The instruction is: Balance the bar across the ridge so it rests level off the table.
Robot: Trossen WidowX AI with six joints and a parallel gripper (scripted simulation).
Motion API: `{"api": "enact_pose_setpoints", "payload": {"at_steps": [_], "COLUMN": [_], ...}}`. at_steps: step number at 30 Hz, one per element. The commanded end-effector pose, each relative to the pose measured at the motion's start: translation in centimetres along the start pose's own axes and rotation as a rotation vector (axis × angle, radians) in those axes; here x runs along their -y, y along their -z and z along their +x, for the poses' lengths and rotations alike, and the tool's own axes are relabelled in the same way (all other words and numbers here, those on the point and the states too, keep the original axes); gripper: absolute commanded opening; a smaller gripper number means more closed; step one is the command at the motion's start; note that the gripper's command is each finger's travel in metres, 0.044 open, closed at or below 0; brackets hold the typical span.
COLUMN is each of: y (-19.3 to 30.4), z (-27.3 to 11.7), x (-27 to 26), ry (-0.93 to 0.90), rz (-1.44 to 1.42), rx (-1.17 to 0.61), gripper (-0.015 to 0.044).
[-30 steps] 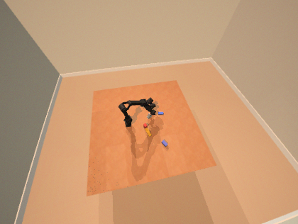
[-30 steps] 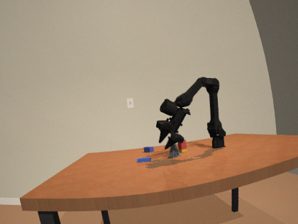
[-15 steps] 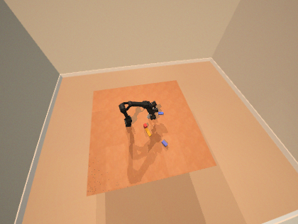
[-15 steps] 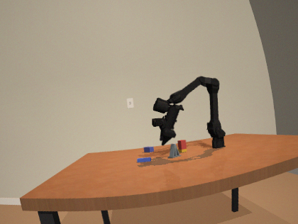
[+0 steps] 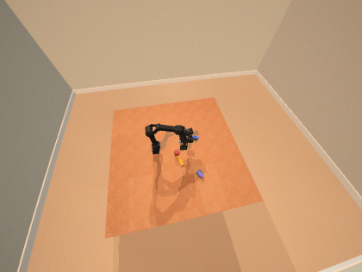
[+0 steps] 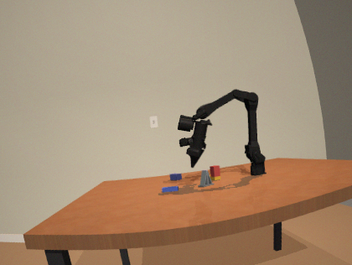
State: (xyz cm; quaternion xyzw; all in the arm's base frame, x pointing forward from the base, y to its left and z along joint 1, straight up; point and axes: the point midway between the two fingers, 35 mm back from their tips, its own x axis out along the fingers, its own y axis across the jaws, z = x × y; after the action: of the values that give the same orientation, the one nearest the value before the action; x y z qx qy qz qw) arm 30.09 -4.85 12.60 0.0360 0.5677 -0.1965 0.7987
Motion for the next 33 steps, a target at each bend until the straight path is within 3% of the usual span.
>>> {"api": "enact_pose_setpoints", "payload": {"at_steps": [1, 33], "y": [0.0, 3.3], "z": [-0.2, -3.8], "x": [1.2, 11.4], "ry": [-0.004, 0.006], "rz": [0.085, 0.917], "rx": [-0.037, -0.38], "gripper": [0.0315, 0.0315]}}
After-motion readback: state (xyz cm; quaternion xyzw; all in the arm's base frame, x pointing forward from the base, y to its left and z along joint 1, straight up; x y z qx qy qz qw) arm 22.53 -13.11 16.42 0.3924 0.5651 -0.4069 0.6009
